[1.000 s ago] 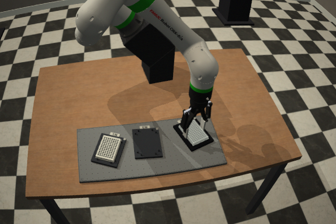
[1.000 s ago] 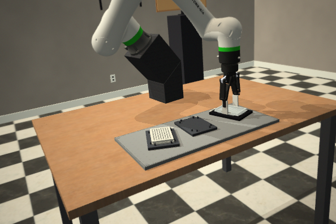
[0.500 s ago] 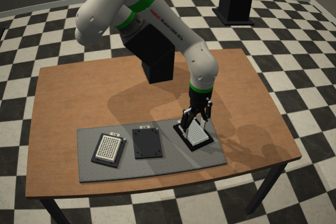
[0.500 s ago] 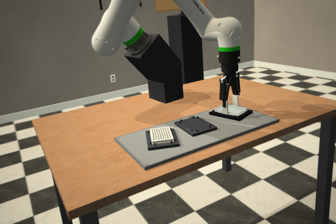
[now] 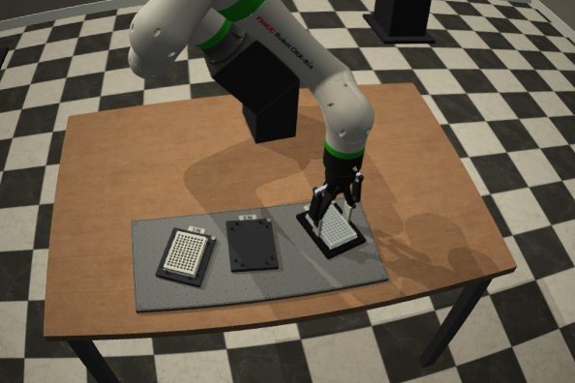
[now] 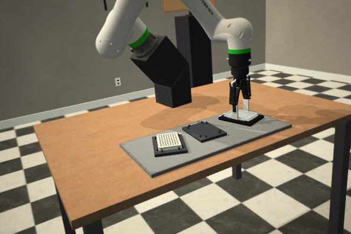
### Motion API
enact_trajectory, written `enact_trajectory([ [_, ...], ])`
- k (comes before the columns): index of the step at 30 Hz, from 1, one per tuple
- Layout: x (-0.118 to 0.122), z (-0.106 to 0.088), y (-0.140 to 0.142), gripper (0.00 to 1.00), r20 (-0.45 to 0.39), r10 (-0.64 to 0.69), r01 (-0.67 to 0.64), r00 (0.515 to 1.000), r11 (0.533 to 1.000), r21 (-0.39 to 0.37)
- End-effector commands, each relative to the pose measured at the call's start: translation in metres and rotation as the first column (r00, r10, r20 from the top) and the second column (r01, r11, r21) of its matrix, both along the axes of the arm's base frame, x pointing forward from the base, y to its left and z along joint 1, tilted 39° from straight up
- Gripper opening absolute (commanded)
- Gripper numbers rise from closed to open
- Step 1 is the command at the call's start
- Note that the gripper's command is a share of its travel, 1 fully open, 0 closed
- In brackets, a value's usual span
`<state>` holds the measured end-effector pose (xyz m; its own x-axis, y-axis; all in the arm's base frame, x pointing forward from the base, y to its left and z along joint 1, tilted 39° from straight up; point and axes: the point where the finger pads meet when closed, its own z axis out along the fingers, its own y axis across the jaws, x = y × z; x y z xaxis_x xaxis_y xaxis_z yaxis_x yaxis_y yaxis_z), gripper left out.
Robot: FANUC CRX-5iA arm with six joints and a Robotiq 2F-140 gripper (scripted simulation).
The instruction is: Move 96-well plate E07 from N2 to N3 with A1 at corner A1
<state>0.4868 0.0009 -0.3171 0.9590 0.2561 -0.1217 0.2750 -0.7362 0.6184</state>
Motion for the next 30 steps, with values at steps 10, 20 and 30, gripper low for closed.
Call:
enact_trajectory([
  [10, 0.0, 0.0, 0.0, 0.0, 0.0, 0.0, 0.0, 1.0, 1.0, 0.0],
  [20, 0.0, 0.002, 0.001, 0.0, 0.0, 0.0, 0.0, 1.0, 1.0, 0.0],
  [30, -0.001, 0.011, 0.009, 0.0, 0.0, 0.0, 0.0, 1.0, 1.0, 0.0],
])
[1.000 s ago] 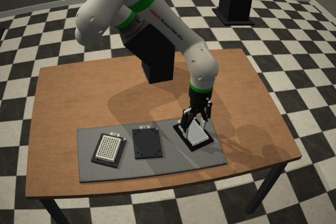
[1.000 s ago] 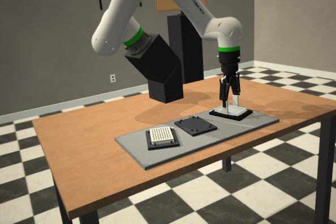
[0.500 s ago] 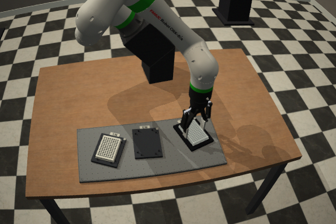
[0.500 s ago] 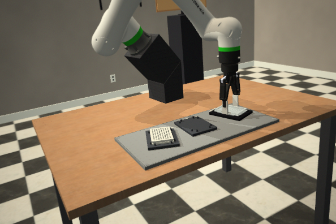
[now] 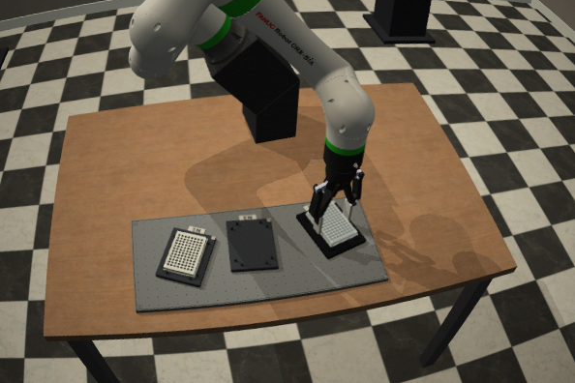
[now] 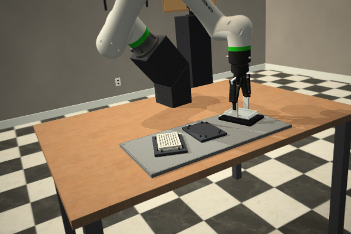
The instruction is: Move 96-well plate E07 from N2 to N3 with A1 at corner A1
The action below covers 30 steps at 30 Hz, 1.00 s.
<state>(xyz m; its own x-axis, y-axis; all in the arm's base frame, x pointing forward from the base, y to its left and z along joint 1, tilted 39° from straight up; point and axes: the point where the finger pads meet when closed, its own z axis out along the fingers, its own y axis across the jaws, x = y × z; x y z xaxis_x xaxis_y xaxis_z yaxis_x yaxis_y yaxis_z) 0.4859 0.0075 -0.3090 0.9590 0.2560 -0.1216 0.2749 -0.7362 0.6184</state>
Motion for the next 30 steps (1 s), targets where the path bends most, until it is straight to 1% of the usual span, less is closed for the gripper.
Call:
enact_trajectory([
  [1, 0.0, 0.005, 0.004, 0.0, 0.0, 0.0, 0.0, 1.0, 1.0, 0.0],
  [10, -0.002, 0.021, 0.017, 0.0, 0.0, 0.0, 0.0, 1.0, 1.0, 0.0],
  [17, -0.002, 0.027, 0.022, 0.0, 0.0, 0.0, 0.0, 1.0, 1.0, 0.0],
  [30, -0.002, 0.029, 0.024, 0.0, 0.0, 0.0, 0.0, 1.0, 1.0, 0.0],
])
